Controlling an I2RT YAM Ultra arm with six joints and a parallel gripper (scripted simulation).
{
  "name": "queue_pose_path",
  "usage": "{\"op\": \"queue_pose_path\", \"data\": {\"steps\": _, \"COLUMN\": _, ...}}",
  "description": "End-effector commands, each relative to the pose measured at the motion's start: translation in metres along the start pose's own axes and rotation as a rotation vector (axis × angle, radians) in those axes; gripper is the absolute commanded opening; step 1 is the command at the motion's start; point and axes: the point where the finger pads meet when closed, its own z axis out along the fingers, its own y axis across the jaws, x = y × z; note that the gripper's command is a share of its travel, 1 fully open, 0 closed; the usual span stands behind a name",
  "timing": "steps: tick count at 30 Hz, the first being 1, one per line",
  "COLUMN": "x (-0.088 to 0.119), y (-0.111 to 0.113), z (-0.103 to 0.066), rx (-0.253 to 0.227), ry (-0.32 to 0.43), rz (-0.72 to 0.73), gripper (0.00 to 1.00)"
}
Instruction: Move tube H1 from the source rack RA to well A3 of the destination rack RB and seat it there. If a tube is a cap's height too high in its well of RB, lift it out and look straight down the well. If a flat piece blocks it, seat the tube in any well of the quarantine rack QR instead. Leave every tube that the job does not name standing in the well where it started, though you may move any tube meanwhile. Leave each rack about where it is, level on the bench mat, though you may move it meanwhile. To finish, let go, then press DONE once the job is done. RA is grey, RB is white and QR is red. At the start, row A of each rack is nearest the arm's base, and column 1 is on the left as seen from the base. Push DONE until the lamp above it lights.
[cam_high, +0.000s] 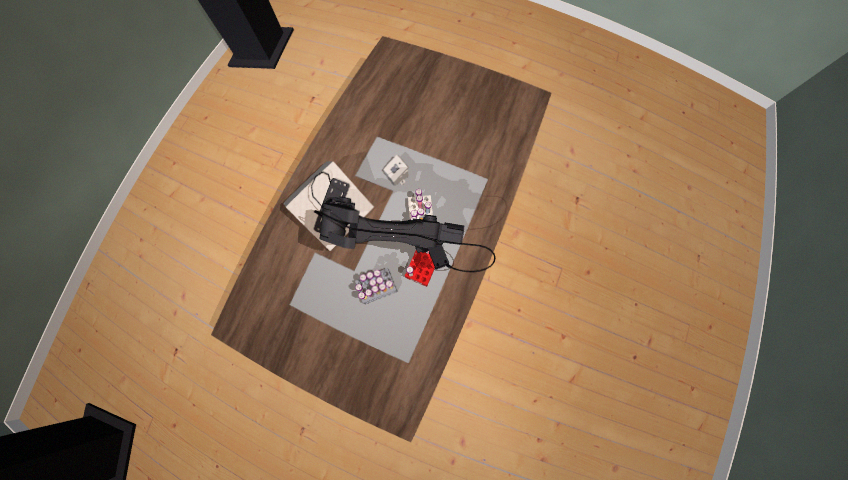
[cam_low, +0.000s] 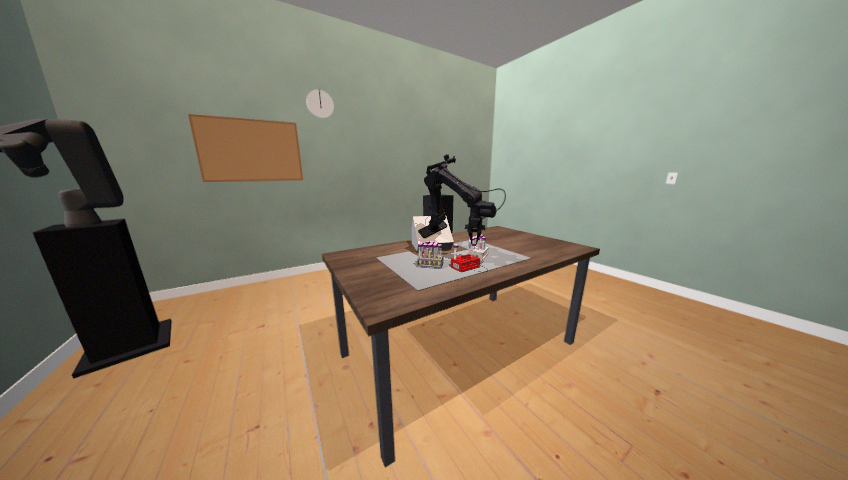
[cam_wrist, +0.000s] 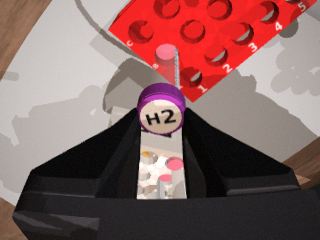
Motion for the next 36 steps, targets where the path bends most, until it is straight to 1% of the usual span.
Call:
{"op": "queue_pose_path", "data": {"steps": 1, "x": -0.002, "y": 0.003, "z": -0.002, "rx": -0.012, "ry": -0.008, "rz": -0.002, "gripper": 0.0}}
{"op": "queue_pose_path", "data": {"steps": 2, "x": -0.002, "y": 0.003, "z": -0.002, "rx": -0.012, "ry": -0.008, "rz": -0.002, "gripper": 0.0}}
{"op": "queue_pose_path", "data": {"steps": 3, "x": -0.005, "y": 0.008, "z": -0.005, "rx": -0.029, "ry": -0.021, "rz": -0.006, "gripper": 0.0}}
{"op": "queue_pose_path", "data": {"steps": 4, "x": -0.007, "y": 0.008, "z": -0.011, "rx": -0.032, "ry": -0.024, "rz": -0.007, "gripper": 0.0}}
{"op": "queue_pose_path", "data": {"steps": 7, "x": -0.007, "y": 0.006, "z": -0.017, "rx": -0.034, "ry": -0.025, "rz": 0.007, "gripper": 0.0}}
{"op": "queue_pose_path", "data": {"steps": 36, "x": -0.01, "y": 0.004, "z": -0.042, "rx": -0.035, "ry": -0.024, "rz": 0.01, "gripper": 0.0}}
